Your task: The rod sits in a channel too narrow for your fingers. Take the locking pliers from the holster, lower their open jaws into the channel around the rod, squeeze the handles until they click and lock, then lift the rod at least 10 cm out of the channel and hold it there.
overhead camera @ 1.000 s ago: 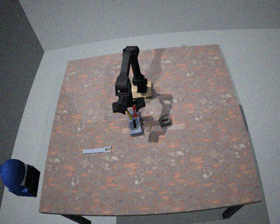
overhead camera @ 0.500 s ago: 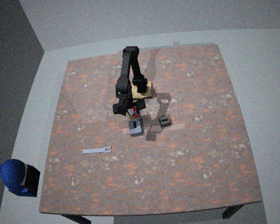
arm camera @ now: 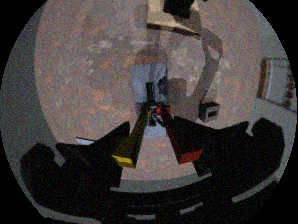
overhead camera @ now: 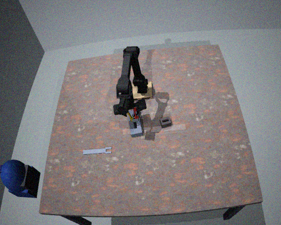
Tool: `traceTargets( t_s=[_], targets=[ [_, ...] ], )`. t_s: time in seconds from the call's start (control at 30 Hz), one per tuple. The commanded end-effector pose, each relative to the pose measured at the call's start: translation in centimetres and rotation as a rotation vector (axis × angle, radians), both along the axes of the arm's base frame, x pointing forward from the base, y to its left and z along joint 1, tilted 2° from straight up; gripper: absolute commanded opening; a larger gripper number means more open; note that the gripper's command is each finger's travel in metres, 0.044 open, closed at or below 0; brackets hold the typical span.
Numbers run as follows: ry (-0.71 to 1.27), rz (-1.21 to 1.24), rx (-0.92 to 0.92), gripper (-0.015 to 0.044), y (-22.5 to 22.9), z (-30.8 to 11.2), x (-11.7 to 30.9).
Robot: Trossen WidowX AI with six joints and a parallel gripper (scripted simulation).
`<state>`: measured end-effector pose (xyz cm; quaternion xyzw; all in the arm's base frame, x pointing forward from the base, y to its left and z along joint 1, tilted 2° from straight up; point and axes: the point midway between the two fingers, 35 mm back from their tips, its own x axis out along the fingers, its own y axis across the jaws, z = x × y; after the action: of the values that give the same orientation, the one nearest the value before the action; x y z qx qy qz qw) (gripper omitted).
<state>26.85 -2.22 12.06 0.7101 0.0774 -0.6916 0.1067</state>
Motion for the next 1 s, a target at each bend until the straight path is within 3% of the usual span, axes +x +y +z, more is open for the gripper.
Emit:
traceTargets(
  t_s=[0.0, 0.97],
  targets=[
    [-0.003, -0.002, -0.004, 0.0302, -0.01, -0.05, 0.07],
    [-0.003, -0.002, -0.004, 0.0263, 0.29, -0.07, -0.01]
  ],
)
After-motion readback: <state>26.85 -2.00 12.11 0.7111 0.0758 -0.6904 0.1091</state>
